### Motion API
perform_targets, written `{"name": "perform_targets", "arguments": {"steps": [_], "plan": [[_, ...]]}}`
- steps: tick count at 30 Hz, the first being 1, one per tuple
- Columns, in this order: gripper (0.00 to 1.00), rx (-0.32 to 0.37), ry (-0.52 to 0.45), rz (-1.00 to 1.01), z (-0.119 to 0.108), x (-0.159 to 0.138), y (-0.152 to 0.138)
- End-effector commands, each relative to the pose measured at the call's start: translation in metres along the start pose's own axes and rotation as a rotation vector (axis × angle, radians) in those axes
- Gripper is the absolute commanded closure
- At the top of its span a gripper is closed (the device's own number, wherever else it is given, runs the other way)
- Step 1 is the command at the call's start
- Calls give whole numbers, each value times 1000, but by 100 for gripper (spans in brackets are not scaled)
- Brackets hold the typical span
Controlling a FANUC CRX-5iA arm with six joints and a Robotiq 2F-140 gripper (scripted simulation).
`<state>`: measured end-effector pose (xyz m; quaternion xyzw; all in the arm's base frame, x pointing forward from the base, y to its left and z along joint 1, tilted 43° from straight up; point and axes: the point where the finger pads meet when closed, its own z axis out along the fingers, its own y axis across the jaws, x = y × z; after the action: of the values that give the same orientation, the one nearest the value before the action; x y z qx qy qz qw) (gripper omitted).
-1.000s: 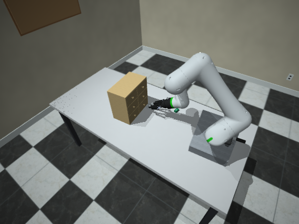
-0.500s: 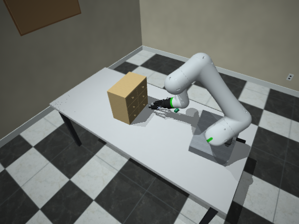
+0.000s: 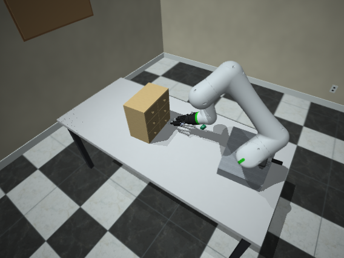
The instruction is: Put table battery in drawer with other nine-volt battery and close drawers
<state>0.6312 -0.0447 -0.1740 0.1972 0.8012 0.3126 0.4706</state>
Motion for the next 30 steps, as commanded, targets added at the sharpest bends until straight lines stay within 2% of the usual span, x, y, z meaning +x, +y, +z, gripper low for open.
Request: {"name": "perform_targets", "arguments": {"steps": [1,17,30], "plan": [[80,0,-1,0,4,-3,0],[80,0,-1,0,23,-14,0],[80,0,-1,0,25,-15,0]]}}
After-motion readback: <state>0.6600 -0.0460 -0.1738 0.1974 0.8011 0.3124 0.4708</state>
